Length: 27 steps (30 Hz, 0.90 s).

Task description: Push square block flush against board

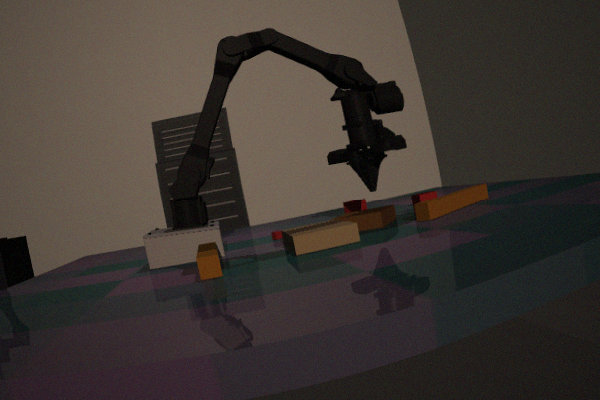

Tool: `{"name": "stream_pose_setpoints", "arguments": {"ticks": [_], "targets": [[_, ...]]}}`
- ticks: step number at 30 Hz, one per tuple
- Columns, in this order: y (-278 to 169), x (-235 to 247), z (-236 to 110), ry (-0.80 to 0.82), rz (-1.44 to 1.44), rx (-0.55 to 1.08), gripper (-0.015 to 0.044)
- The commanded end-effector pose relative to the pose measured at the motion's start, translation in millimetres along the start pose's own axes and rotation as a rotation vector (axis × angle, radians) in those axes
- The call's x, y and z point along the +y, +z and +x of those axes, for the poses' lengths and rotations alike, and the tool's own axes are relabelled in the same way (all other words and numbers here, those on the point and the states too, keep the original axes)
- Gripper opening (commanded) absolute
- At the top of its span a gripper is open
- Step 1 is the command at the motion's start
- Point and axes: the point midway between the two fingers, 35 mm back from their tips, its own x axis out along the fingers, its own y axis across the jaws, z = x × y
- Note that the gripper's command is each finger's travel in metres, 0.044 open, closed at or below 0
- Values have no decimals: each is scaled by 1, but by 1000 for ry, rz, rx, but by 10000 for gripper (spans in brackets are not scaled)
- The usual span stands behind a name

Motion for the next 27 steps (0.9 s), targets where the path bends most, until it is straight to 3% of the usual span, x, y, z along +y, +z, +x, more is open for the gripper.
{"name": "stream_pose_setpoints", "arguments": {"ticks": [1,27], "targets": [[0,-11,0,2,122,2,0],[-13,-89,0,-8,1010,0,0]]}}
